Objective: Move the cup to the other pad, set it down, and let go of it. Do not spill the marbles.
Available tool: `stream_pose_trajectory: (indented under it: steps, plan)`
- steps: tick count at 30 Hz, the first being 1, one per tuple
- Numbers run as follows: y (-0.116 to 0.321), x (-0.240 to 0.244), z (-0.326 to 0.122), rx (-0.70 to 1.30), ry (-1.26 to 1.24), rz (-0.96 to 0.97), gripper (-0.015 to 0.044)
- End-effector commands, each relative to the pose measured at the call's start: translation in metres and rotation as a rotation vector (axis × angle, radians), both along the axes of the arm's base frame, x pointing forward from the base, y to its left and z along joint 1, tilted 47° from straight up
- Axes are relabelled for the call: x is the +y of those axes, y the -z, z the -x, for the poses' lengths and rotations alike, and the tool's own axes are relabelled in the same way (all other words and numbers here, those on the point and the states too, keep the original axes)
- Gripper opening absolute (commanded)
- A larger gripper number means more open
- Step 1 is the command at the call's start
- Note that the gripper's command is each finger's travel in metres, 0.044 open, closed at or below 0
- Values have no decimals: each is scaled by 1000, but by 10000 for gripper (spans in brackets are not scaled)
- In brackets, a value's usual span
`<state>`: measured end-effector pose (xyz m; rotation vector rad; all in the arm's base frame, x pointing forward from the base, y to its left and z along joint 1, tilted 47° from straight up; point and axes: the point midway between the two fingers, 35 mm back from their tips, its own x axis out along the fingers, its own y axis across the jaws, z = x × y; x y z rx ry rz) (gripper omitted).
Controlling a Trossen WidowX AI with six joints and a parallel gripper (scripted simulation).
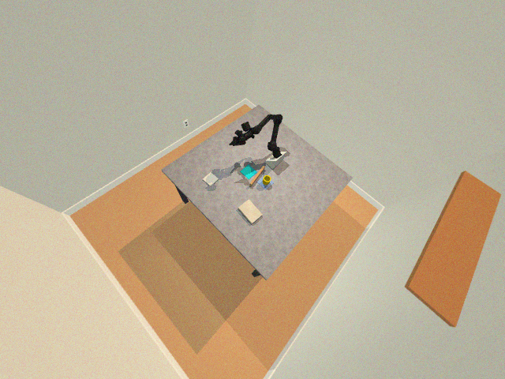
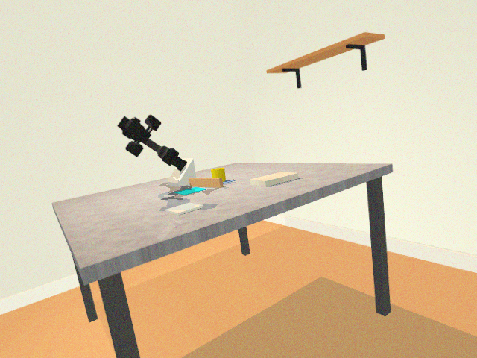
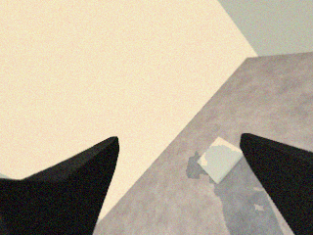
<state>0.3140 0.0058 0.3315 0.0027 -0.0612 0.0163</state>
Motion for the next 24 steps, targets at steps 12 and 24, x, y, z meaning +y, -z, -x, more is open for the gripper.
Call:
stream_pose_trajectory:
  steps: [12,24]
  plan:
    - [195,86,-28,810,152,-475,167]
    - [339,120,75,1159,820,-342,167]
